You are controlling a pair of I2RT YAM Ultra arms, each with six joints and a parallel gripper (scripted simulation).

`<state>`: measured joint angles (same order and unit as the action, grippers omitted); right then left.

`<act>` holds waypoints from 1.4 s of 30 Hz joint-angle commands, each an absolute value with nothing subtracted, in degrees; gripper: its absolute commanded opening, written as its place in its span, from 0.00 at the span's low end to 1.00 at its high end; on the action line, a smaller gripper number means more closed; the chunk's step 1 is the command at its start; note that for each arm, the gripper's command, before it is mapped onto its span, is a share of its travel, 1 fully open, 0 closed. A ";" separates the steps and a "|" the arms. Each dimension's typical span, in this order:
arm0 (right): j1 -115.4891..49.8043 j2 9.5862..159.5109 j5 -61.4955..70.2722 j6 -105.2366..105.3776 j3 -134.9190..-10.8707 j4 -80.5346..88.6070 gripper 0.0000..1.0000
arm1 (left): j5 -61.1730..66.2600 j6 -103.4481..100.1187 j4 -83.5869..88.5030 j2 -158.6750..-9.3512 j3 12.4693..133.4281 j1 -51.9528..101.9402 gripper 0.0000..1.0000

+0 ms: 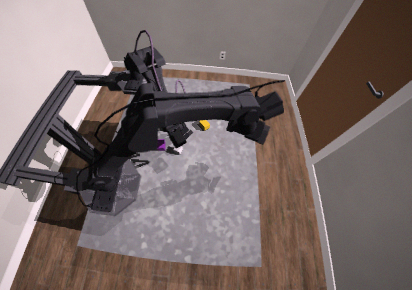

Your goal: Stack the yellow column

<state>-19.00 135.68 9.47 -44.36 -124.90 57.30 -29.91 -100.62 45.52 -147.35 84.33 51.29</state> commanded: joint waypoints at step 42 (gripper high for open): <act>-36.81 133.28 1.21 -18.56 -80.44 2.17 1.00 | -23.93 -115.26 12.32 -135.03 48.97 63.58 1.00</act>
<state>-34.57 136.22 2.96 -23.94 -85.84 14.24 -24.36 -111.96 17.85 -137.34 52.66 61.78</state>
